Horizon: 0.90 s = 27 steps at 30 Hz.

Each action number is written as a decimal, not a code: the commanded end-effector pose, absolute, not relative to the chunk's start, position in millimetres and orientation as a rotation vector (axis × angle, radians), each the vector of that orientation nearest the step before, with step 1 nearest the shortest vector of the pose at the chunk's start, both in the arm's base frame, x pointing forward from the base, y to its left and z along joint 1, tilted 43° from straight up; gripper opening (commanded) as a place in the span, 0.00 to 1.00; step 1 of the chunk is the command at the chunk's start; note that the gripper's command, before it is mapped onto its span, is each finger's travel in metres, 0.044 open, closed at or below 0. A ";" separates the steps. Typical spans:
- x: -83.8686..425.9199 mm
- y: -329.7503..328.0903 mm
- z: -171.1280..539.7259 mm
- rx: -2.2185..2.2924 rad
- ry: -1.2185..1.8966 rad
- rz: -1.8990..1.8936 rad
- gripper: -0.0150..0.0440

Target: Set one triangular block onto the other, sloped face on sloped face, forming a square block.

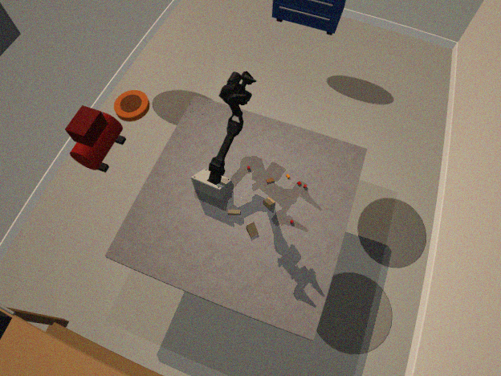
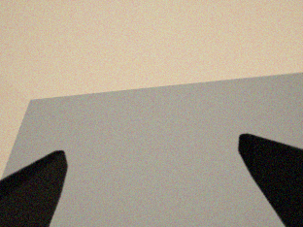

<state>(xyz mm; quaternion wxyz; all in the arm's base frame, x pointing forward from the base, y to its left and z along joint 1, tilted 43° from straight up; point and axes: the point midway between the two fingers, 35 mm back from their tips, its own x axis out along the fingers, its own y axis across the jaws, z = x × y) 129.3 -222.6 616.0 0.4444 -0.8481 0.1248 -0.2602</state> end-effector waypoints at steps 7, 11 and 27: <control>171.8 -317.3 538.7 -1.631 0.288 -0.535 1.00; 205.2 -347.9 489.0 -1.363 0.278 -0.442 1.00; 326.6 -366.3 291.8 -0.480 0.439 -0.114 1.00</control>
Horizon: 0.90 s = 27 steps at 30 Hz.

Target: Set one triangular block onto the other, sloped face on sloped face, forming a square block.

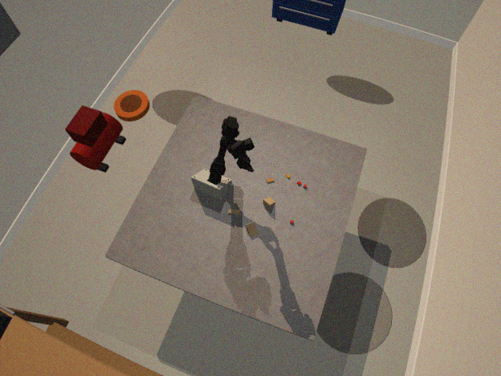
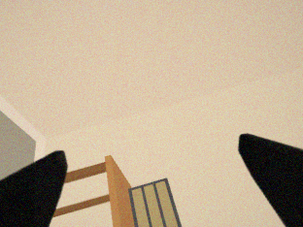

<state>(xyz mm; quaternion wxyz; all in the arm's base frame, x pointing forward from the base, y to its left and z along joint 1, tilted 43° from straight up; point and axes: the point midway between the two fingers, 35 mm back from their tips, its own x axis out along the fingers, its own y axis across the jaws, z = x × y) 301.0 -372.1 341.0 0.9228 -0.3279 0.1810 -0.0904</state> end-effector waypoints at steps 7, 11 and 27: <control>373.0 -325.8 185.1 -0.055 0.637 0.033 1.00; 389.1 -290.9 127.2 0.169 0.783 0.100 1.00; 356.5 -104.4 -60.2 0.952 1.665 0.154 1.00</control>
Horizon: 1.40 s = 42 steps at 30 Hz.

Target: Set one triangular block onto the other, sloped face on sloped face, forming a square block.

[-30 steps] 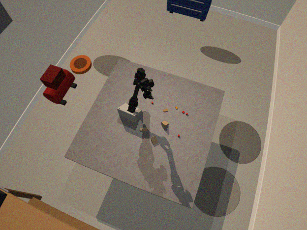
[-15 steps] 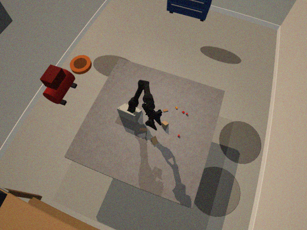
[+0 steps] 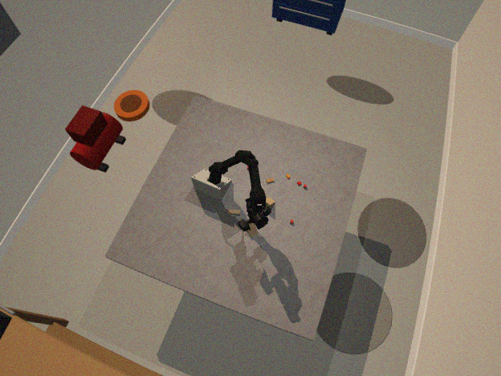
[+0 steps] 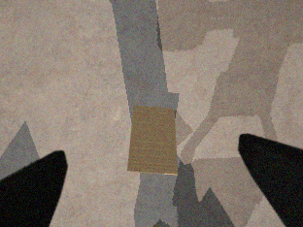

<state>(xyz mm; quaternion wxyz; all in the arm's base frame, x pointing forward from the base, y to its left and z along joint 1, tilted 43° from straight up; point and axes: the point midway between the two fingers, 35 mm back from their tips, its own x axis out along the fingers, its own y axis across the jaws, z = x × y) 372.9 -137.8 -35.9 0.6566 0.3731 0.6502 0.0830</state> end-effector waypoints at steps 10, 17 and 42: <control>351.6 -94.7 -67.7 0.975 1.714 0.143 1.00; 351.5 -88.0 -77.1 0.975 1.714 0.143 1.00; 347.0 -62.9 -109.2 0.977 1.716 0.147 1.00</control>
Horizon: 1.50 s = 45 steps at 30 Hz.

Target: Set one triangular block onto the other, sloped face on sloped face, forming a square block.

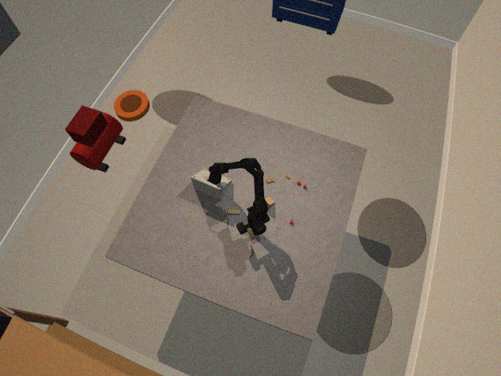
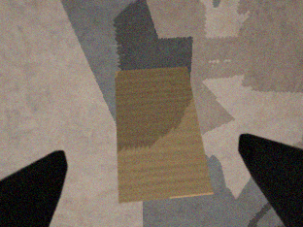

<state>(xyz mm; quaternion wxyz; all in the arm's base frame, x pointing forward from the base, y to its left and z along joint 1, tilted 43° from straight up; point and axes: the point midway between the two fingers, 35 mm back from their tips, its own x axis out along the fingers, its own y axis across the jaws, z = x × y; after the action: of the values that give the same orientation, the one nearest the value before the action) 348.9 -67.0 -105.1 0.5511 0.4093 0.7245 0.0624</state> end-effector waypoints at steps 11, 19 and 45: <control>344.2 -51.4 -123.0 0.977 1.715 0.147 1.00; 341.7 -42.9 -132.7 0.978 1.714 0.147 1.00; 338.0 -33.0 -143.6 0.979 1.714 0.148 0.56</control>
<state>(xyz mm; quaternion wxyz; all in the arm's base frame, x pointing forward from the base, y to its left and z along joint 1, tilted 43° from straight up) 338.1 -33.2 -143.5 0.5496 0.4120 0.7240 0.0630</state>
